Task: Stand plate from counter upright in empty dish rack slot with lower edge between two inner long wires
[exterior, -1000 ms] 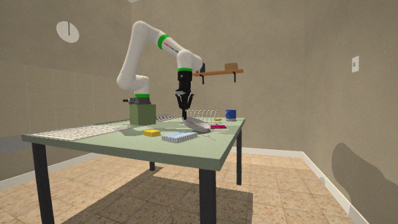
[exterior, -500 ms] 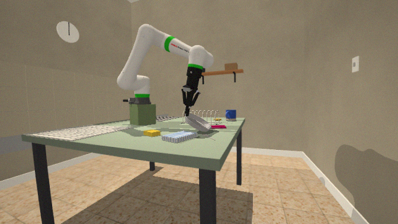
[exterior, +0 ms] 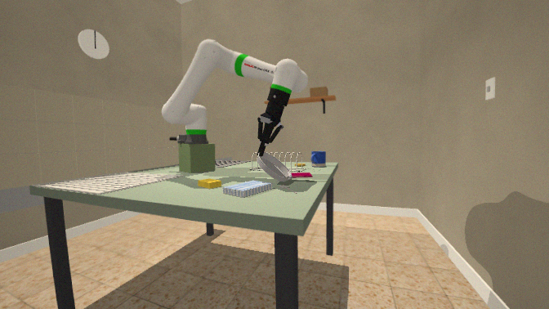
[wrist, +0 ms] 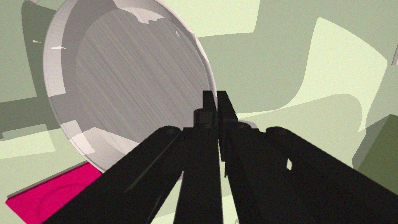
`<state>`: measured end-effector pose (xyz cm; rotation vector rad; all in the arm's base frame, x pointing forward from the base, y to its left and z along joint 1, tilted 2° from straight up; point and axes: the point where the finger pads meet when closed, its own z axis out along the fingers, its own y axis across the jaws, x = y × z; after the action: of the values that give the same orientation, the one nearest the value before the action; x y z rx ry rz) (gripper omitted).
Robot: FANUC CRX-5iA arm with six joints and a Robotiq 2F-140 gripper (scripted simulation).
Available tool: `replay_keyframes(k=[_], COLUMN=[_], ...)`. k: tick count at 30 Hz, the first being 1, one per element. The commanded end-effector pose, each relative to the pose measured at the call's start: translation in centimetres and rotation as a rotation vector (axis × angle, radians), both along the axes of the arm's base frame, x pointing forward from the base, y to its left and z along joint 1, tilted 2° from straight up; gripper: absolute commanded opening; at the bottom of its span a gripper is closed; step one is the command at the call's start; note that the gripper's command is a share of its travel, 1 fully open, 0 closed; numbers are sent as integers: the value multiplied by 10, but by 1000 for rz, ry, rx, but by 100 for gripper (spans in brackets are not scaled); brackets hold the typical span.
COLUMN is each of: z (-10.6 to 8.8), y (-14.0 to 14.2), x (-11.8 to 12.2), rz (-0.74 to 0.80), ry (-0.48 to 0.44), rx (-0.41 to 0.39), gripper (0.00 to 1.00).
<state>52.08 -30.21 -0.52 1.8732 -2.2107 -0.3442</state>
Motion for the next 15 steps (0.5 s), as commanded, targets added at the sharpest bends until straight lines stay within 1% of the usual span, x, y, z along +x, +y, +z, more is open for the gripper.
replay_keyframes(k=[1, 15], z=[6, 14], y=[-1, -3], x=[5, 15], rz=[-1, -2], ry=[37, 101], rx=[8, 18], gripper=[10, 10])
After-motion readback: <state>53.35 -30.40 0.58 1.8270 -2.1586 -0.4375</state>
